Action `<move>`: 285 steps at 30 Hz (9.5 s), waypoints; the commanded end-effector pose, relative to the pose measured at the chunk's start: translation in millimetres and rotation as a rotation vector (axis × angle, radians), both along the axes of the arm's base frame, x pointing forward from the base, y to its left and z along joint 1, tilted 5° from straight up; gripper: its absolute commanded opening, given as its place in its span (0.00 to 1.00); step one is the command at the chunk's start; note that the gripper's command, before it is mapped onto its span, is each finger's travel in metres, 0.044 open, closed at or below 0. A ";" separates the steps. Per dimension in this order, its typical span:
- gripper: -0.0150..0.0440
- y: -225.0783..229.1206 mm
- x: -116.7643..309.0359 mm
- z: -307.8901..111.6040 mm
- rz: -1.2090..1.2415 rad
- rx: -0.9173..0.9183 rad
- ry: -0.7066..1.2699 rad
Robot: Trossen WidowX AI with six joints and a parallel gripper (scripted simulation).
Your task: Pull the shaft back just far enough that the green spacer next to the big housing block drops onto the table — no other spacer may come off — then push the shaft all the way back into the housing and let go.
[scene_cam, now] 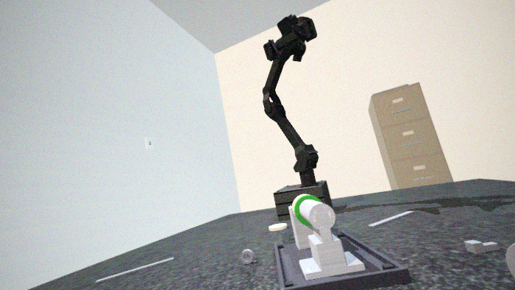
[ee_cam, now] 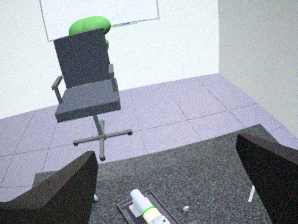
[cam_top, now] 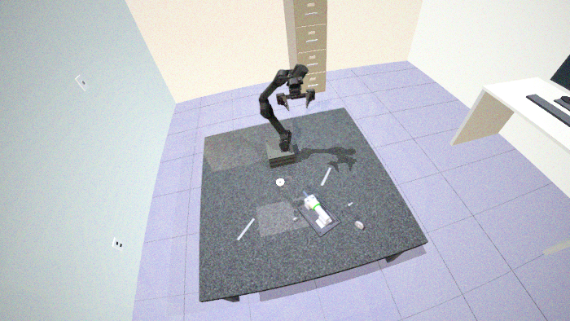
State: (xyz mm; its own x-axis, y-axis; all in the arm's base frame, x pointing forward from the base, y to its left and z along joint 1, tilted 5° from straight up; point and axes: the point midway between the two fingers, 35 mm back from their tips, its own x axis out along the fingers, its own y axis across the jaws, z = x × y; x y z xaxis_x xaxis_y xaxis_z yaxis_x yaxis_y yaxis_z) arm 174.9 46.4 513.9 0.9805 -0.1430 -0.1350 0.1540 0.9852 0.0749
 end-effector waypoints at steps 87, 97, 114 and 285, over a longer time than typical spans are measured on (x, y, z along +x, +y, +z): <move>1.00 -30.4 157.1 -480.0 -0.764 2.809 0.301; 1.00 -29.3 160.0 -479.6 -0.764 2.809 0.301; 1.00 -29.1 160.7 -479.9 -0.764 2.809 0.301; 0.25 -17.4 191.9 -505.9 -0.761 2.811 0.301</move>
